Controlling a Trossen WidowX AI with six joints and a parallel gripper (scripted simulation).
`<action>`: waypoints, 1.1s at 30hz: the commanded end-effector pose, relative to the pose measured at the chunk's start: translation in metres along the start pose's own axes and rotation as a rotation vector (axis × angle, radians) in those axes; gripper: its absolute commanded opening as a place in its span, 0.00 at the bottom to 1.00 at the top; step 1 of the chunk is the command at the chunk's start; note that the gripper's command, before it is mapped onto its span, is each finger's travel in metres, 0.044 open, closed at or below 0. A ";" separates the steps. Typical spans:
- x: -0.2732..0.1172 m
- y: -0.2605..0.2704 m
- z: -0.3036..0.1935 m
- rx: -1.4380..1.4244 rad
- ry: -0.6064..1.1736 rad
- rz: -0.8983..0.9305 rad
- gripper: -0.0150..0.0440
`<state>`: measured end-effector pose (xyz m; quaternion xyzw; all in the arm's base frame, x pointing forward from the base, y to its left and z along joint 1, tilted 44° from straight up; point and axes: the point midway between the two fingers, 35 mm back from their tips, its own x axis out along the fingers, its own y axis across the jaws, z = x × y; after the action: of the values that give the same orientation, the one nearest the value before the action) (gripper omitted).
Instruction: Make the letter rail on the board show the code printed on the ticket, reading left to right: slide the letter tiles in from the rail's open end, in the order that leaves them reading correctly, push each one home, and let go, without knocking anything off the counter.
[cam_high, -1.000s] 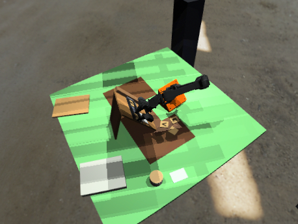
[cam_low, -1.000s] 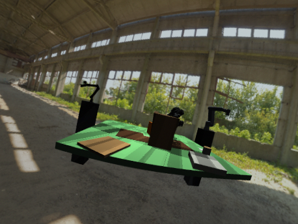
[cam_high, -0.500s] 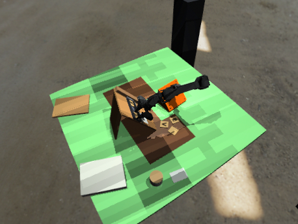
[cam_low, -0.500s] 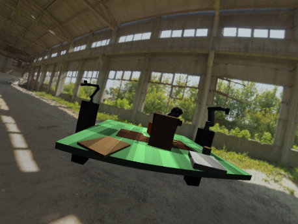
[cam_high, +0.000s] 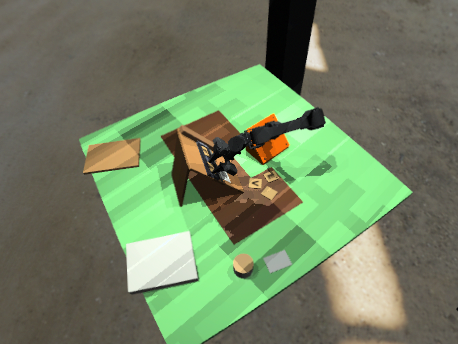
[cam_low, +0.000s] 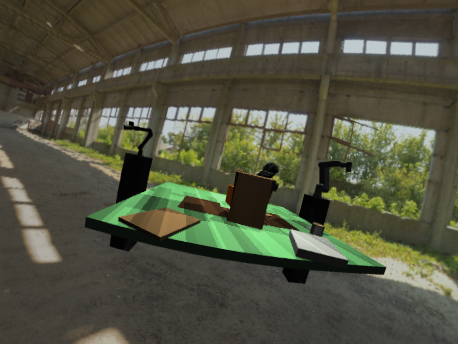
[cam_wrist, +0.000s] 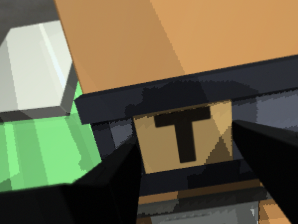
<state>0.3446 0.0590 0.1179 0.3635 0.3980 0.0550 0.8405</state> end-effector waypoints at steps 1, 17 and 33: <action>0.000 -0.003 0.000 -0.005 0.001 0.002 0.25; 0.000 -0.015 0.000 -0.005 0.001 0.001 0.25; 0.000 -0.028 0.000 -0.006 0.001 0.000 0.25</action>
<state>0.3397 0.0404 0.1010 0.3629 0.3985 0.0545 0.8405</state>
